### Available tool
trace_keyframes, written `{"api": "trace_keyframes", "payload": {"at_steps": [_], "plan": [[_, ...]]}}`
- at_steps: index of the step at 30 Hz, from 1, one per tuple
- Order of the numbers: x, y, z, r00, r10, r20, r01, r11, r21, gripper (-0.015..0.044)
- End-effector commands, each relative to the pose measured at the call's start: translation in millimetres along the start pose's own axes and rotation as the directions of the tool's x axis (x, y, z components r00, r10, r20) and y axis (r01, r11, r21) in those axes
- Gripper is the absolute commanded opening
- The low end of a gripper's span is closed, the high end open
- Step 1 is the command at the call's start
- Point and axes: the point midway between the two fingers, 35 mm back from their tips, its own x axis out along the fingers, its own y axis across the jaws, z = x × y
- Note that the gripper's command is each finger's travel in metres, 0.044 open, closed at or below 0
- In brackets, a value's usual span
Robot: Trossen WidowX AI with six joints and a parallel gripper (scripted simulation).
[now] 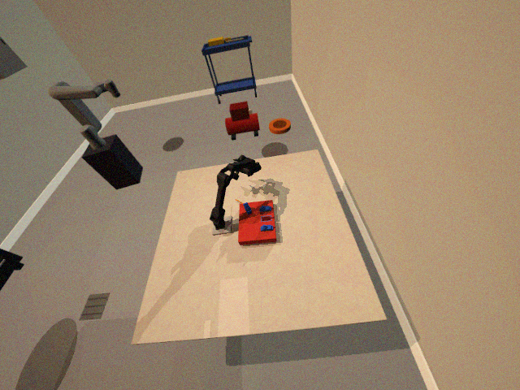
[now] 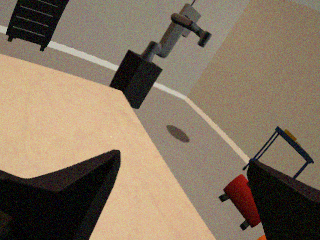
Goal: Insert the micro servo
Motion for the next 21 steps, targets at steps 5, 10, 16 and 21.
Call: {"api": "trace_keyframes", "payload": {"at_steps": [5,10,16,21], "plan": [[-8,5,1,0.999,0.025,-0.048,-0.024,1.000,0.017,0.0440],[-27,17,4,0.984,0.075,-0.159,-0.065,0.996,0.067,0.0440],[-50,32,7,0.946,0.135,-0.296,-0.097,0.985,0.140,0.0440],[-71,46,9,0.896,0.180,-0.405,-0.101,0.973,0.207,0.0440]]}}
